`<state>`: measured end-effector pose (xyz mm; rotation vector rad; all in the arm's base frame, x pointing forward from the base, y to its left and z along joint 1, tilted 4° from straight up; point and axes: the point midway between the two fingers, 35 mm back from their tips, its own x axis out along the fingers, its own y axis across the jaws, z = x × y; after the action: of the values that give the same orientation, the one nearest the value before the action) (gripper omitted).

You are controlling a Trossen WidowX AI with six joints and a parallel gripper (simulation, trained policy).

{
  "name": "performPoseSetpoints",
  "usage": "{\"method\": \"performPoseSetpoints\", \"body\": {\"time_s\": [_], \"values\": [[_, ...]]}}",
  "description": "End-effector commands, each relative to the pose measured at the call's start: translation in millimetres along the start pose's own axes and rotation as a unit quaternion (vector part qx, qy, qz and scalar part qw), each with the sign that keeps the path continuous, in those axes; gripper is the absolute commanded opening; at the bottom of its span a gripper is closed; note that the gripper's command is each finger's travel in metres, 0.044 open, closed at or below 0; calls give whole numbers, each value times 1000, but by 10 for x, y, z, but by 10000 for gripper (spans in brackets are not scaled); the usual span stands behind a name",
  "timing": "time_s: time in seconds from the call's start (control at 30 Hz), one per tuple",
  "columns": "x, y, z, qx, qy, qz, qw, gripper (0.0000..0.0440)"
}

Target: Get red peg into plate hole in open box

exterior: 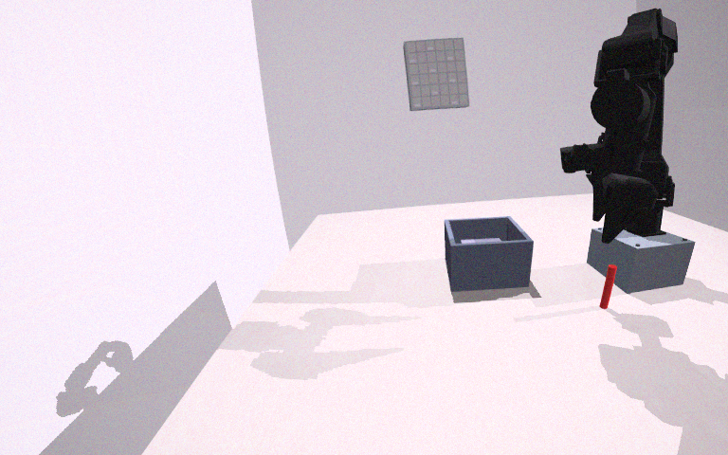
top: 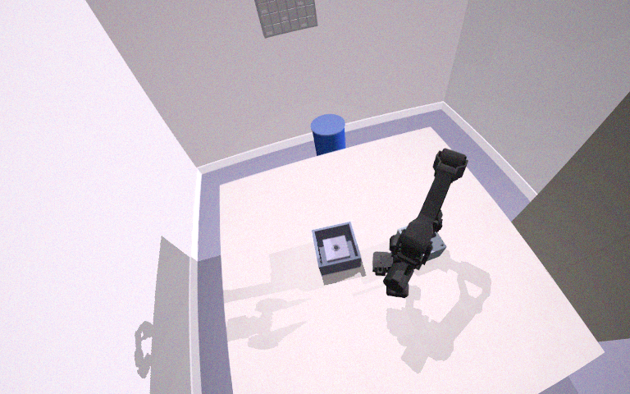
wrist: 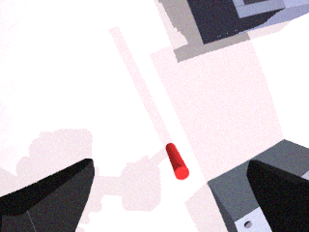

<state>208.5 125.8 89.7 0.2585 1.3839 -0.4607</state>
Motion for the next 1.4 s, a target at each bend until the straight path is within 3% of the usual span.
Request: {"method": "performPoseSetpoints", "body": {"time_s": [0.0,0.4,0.93,1.03,1.37], "values": [[134,-121,-80,42,24,-31,998,422],[539,-229,-220,144,51,-66,986,401],[1073,-196,-385,214,53,-42,975,373],[1136,-217,-432,221,57,-44,973,326],[1210,-208,-494,239,89,-46,966,75]]}}
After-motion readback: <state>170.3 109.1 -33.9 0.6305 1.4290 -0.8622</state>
